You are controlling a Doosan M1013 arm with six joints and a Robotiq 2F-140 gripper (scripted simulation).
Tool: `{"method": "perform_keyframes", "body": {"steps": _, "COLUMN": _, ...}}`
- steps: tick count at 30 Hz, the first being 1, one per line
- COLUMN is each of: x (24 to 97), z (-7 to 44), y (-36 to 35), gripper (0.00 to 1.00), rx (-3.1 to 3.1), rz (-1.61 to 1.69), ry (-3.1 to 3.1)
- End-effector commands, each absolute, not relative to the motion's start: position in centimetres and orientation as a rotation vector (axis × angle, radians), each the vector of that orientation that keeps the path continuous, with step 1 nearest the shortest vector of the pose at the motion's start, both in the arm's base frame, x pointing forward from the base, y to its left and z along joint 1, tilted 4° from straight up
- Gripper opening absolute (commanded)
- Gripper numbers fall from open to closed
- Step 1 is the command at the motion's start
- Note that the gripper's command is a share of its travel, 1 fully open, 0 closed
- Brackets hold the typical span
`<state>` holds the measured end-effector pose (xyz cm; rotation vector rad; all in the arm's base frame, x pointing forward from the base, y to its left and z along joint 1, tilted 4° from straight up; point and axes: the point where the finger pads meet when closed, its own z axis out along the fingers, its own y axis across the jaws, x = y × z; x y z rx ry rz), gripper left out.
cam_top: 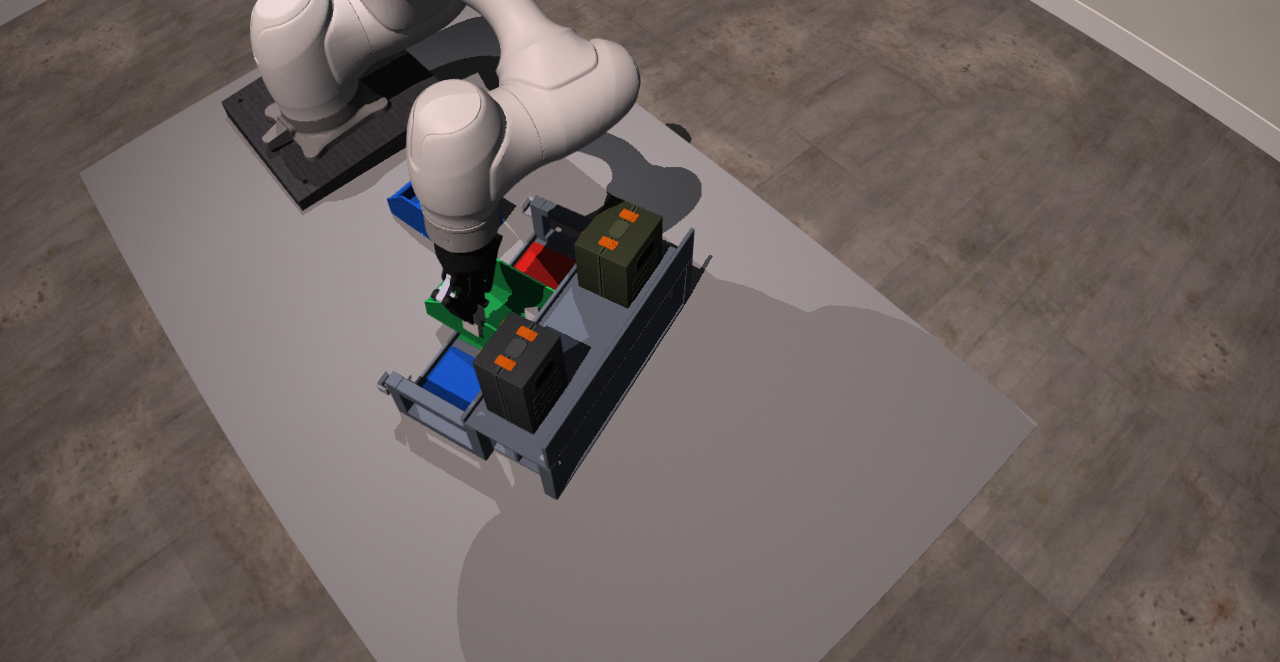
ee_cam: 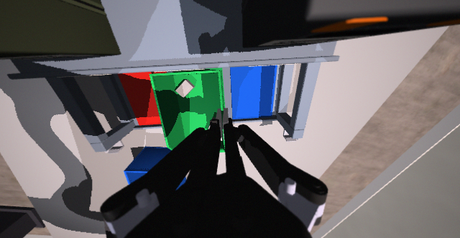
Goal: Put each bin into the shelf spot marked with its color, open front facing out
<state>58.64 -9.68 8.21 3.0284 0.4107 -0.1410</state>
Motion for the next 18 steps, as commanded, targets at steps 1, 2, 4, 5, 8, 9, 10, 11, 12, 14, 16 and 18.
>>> {"method": "perform_keyframes", "body": {"steps": 1, "x": 58.64, "z": 8.22, "y": -9.67, "gripper": 0.1, "rx": 3.028, "rz": -0.141, "ry": 0.411}}
{"method": "perform_keyframes", "body": {"steps": 2, "x": 58.64, "z": 8.22, "y": -9.67, "gripper": 0.1, "rx": 3.028, "rz": -0.141, "ry": 0.411}}
{"method": "perform_keyframes", "body": {"steps": 4, "x": 58.64, "z": 8.22, "y": -9.67, "gripper": 0.1, "rx": 3.028, "rz": -0.141, "ry": 0.411}}
{"method": "perform_keyframes", "body": {"steps": 5, "x": 58.64, "z": 8.22, "y": -9.67, "gripper": 0.1, "rx": 3.028, "rz": -0.141, "ry": 0.411}}
{"method": "perform_keyframes", "body": {"steps": 8, "x": 58.64, "z": 8.22, "y": -9.67, "gripper": 0.1, "rx": 3.029, "rz": -0.14, "ry": 0.411}}
{"method": "perform_keyframes", "body": {"steps": 9, "x": 58.63, "z": 8.21, "y": -9.67, "gripper": 0.1, "rx": 3.029, "rz": -0.139, "ry": 0.411}}
{"method": "perform_keyframes", "body": {"steps": 10, "x": 58.63, "z": 8.21, "y": -9.68, "gripper": 0.1, "rx": 3.029, "rz": -0.138, "ry": 0.411}}
{"method": "perform_keyframes", "body": {"steps": 11, "x": 58.63, "z": 8.2, "y": -9.68, "gripper": 0.1, "rx": 3.029, "rz": -0.137, "ry": 0.411}}
{"method": "perform_keyframes", "body": {"steps": 12, "x": 58.62, "z": 8.19, "y": -9.68, "gripper": 0.1, "rx": 3.029, "rz": -0.135, "ry": 0.411}}
{"method": "perform_keyframes", "body": {"steps": 14, "x": 58.61, "z": 8.17, "y": -9.68, "gripper": 0.1, "rx": 3.03, "rz": -0.131, "ry": 0.411}}
{"method": "perform_keyframes", "body": {"steps": 16, "x": 58.6, "z": 8.15, "y": -9.69, "gripper": 0.1, "rx": 3.03, "rz": -0.126, "ry": 0.412}}
{"method": "perform_keyframes", "body": {"steps": 18, "x": 58.58, "z": 8.12, "y": -9.7, "gripper": 0.1, "rx": 3.031, "rz": -0.12, "ry": 0.412}}
